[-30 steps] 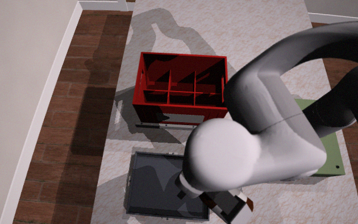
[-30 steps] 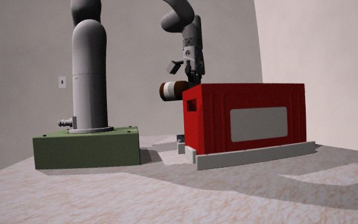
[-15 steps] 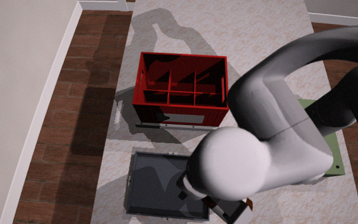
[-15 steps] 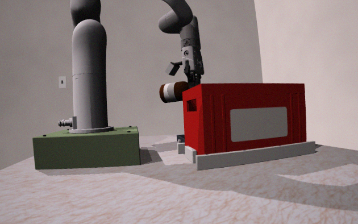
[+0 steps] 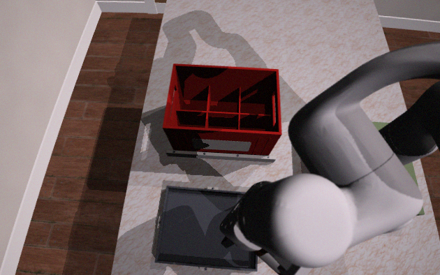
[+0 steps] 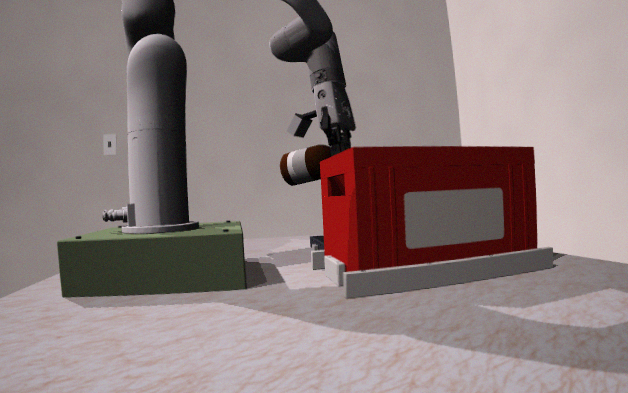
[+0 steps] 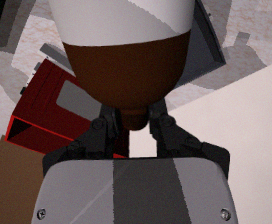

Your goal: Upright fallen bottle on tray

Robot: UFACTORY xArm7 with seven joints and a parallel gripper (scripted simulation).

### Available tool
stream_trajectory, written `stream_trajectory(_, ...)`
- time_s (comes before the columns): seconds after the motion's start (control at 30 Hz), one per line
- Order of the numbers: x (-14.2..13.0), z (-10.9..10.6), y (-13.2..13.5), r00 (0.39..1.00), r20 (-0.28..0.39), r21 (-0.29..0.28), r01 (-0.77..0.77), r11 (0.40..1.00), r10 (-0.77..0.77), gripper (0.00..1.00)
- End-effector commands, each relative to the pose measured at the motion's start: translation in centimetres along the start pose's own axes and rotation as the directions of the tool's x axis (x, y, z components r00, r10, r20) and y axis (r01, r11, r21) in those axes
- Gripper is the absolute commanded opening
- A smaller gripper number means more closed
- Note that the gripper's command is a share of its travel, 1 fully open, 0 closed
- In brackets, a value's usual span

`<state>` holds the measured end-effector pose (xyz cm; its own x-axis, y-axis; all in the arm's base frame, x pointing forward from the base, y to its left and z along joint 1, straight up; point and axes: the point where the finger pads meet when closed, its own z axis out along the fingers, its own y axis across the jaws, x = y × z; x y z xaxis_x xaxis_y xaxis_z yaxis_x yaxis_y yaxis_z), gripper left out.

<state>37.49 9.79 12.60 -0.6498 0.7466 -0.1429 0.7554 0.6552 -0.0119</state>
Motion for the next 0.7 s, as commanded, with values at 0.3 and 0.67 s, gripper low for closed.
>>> stream_trajectory(0.3,-0.05,-0.20,0.18,0.999,0.033,-0.007,0.000,1.000,0.000,0.00)
stream_trajectory(0.67,-0.05,-0.20,0.18,0.999,0.034,-0.007,0.000,1.000,0.000,0.00)
